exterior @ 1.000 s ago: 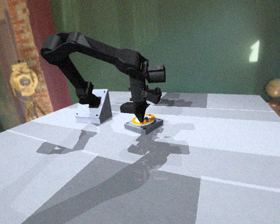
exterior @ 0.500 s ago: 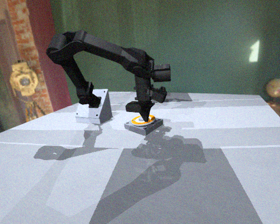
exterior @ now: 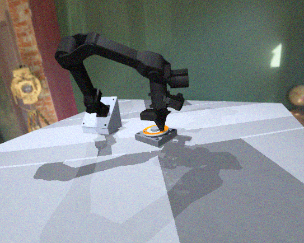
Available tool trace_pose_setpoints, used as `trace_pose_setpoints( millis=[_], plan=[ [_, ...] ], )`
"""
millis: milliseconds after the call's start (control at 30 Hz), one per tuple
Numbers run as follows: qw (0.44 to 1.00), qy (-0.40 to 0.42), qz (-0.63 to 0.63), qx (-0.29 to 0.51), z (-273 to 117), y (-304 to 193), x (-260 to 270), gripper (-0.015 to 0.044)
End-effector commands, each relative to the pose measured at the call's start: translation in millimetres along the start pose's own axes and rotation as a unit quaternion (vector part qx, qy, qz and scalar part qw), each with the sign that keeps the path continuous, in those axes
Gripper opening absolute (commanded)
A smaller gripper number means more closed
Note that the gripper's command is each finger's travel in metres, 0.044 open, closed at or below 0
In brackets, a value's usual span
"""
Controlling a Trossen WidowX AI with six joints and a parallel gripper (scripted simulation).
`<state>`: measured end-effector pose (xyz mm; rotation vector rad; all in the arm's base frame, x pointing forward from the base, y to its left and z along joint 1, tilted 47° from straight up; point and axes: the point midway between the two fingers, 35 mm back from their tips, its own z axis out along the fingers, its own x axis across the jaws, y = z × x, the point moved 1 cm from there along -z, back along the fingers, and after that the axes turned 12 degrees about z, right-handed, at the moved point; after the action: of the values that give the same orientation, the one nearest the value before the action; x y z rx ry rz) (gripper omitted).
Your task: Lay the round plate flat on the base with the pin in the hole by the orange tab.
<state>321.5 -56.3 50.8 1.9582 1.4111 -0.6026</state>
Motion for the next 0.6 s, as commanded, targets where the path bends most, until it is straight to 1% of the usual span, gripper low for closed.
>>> trace_pose_setpoints(
  millis=[0,200,467,567],
  plan=[
    [1.0,0.001,-0.001,0.001,-0.4,0.8,4.0,0.0],
    [1.0,0.001,0.0,0.001,-0.1,2.1,6.6,0.0],
    [1.0,0.002,-0.001,0.001,-42.2,0.4,4.8,0.0],
    [1.0,0.002,-0.001,0.001,-46.3,-0.2,5.3,0.0]
  ],
)
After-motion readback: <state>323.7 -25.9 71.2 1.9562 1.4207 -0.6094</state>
